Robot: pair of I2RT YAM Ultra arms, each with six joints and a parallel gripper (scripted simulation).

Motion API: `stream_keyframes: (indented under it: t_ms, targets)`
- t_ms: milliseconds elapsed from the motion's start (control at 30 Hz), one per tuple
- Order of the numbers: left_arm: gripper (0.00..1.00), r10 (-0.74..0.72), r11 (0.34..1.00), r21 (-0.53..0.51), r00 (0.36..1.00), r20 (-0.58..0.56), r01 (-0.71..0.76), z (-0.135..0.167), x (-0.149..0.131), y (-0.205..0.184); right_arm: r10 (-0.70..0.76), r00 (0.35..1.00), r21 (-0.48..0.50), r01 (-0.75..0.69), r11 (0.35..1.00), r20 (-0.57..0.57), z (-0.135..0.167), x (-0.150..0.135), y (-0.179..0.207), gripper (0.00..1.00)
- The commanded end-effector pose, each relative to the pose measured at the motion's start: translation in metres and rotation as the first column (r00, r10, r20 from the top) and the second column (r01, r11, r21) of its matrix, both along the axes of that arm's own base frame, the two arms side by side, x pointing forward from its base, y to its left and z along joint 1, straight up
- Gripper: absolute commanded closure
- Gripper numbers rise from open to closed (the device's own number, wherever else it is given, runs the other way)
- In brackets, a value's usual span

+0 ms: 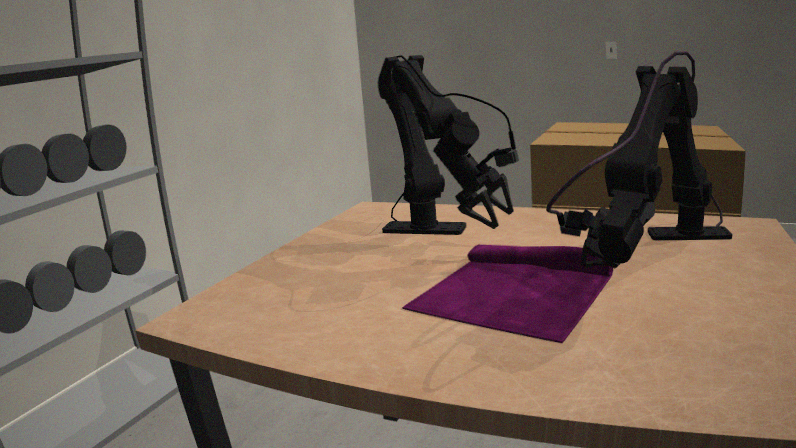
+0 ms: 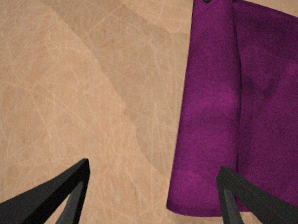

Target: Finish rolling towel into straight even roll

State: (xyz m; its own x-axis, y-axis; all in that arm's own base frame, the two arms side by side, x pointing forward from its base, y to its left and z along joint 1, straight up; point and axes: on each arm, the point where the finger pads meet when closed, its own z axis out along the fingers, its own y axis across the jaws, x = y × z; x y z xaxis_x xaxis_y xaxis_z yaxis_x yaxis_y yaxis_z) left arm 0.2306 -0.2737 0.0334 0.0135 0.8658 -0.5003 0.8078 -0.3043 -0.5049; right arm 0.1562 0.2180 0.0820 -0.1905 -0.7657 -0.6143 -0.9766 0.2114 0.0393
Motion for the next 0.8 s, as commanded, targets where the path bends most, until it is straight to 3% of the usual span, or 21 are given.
stream_keyframes:
  t_ms: [0, 200, 600, 767]
  targets:
    - [0.81, -0.01, 0.999, 0.038, 0.989, -0.148, 0.016, 0.014, -0.01, 0.005, -0.123, 0.961, -0.031, 0.134, 0.99, 0.248, 0.004, 0.021, 0.004, 0.05]
    - [0.81, -0.006, 0.998, 0.065, 0.979, -0.204, 0.019, 0.015, -0.01, 0.005, -0.12, 0.919, -0.047, 0.148, 0.988, 0.374, 0.005, 0.017, 0.01, 0.03]
    - [0.81, -0.006, 0.998, 0.065, 0.979, -0.204, 0.019, 0.003, -0.01, 0.005, -0.042, 0.925, -0.047, 0.064, 0.997, 0.377, 0.014, 0.043, -0.005, 0.02]
    - [0.81, -0.006, 0.998, 0.065, 0.979, -0.204, 0.019, 0.003, -0.01, 0.005, -0.041, 0.925, -0.047, 0.064, 0.997, 0.377, 0.001, 0.043, -0.005, 0.02]
